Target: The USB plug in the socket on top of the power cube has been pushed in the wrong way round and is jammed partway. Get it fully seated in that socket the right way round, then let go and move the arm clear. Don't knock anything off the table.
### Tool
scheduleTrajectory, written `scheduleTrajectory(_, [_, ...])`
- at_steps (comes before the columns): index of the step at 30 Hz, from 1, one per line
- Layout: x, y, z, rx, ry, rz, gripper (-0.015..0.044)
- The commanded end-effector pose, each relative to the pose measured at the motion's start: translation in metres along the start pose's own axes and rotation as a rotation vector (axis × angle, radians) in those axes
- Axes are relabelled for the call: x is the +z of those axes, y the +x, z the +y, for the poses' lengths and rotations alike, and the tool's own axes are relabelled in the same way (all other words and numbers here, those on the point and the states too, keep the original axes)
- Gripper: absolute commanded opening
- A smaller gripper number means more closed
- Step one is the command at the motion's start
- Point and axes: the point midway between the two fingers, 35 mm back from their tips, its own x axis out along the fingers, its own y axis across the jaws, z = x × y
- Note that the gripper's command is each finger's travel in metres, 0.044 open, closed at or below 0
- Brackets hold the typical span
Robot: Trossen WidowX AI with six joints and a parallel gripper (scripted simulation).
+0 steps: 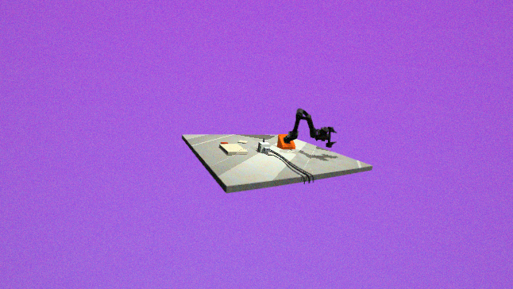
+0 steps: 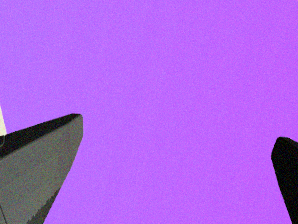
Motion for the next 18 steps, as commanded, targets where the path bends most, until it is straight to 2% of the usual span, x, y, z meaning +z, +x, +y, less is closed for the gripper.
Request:
scheduleTrajectory(1, [-0.001,0.000,0.000,0.000,0.001,0.005,0.0426])
scheduleTrajectory(5, [-0.029,0.002,-0.006,0.010,0.024,0.107,0.0440])
scheduleTrajectory(9, [-0.046,-0.002,0.011,0.066,0.108,0.142,0.0440])
scheduleTrajectory(18, [-0.133,-0.034,0.059,0.200,0.435,0.392,0.0440])
